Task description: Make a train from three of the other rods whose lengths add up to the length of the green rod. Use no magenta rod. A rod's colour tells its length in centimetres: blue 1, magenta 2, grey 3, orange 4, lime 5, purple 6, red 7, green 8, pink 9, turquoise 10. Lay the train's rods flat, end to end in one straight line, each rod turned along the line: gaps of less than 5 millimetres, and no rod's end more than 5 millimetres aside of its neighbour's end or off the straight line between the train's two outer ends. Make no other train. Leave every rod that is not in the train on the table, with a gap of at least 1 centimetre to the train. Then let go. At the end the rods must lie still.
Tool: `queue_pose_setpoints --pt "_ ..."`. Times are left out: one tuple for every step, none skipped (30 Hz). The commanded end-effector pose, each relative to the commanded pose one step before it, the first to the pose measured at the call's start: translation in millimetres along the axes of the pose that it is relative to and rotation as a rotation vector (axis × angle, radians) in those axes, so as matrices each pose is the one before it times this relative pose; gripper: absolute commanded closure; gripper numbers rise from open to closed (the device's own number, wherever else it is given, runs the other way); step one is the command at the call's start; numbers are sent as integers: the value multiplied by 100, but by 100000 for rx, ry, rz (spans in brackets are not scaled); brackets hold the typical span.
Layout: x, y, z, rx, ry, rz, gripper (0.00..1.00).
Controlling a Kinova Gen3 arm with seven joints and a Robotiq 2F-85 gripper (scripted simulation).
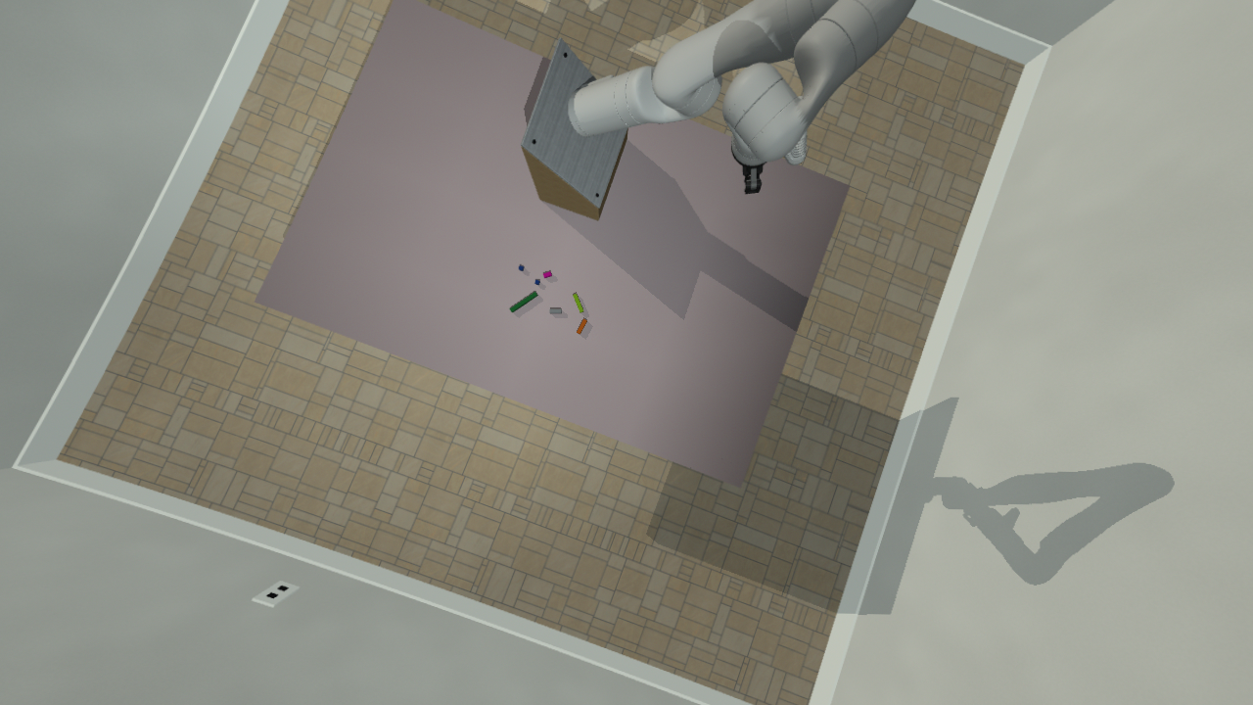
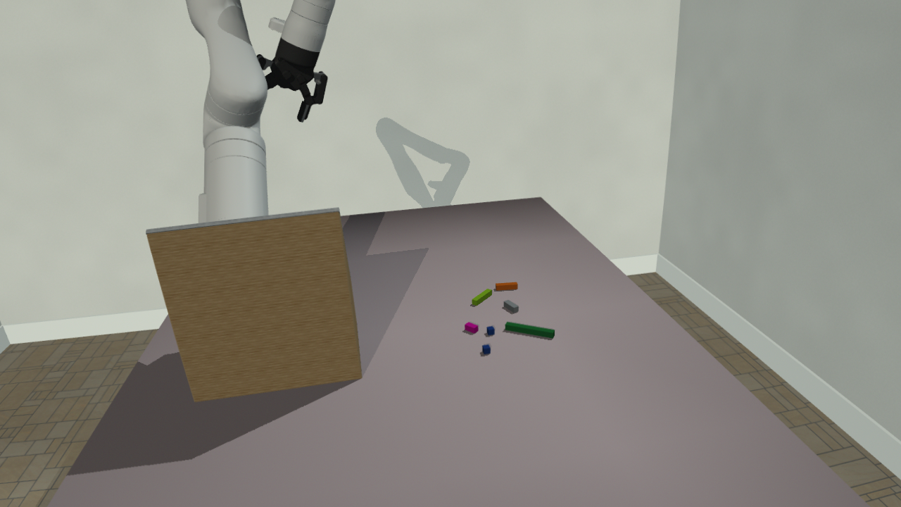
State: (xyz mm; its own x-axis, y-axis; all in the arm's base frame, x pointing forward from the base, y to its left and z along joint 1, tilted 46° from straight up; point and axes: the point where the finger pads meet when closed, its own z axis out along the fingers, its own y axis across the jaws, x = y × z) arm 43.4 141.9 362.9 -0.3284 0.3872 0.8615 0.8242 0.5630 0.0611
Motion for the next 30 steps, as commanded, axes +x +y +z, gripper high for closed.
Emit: queue_pose_setpoints --pt "3 5 -20 -57 -5 -40 0" --pt "0 0 0 0 0 0 0" --pt "0 0 0 0 0 0 0" --pt "0 0 0 0 0 0 0" --pt "0 0 0 0 0 0 0" --pt "0 0 0 0 0 0 0" --pt "0 0 0 0 0 0 0" --pt "0 0 0 0 0 0 0" --pt "0 0 0 0 0 0 0" --pt "0 0 0 0 0 0 0" --pt "0 0 0 0 0 0 0" --pt "0 0 0 0 0 0 0" --pt "0 0 0 0 0 0 0" --pt "0 0 0 0 0 0 0" --pt "0 0 0 0 0 0 0" --pt "0 0 0 0 0 0 0" --pt "0 0 0 0 0 0 0" --pt "0 2 0 -1 2 7 0" --pt "-1 11 0 -11 14 47 0" --pt "-2 28 1 -28 37 124 0" --pt "-5 53 2 -53 69 234 0" --pt "-7 85 4 -84 110 373 0" --pt "-11 122 6 -121 159 539 0" --pt "-15 165 8 -164 213 727 0" --pt "-19 212 11 -211 272 935 0" --pt "-25 263 14 -261 334 1161 0" --pt "-31 318 18 -316 399 1401 0" --pt "-37 375 22 -373 464 1652 0" --pt "-45 434 28 -432 529 1913 0" --pt "-53 496 34 -493 592 2181 0"
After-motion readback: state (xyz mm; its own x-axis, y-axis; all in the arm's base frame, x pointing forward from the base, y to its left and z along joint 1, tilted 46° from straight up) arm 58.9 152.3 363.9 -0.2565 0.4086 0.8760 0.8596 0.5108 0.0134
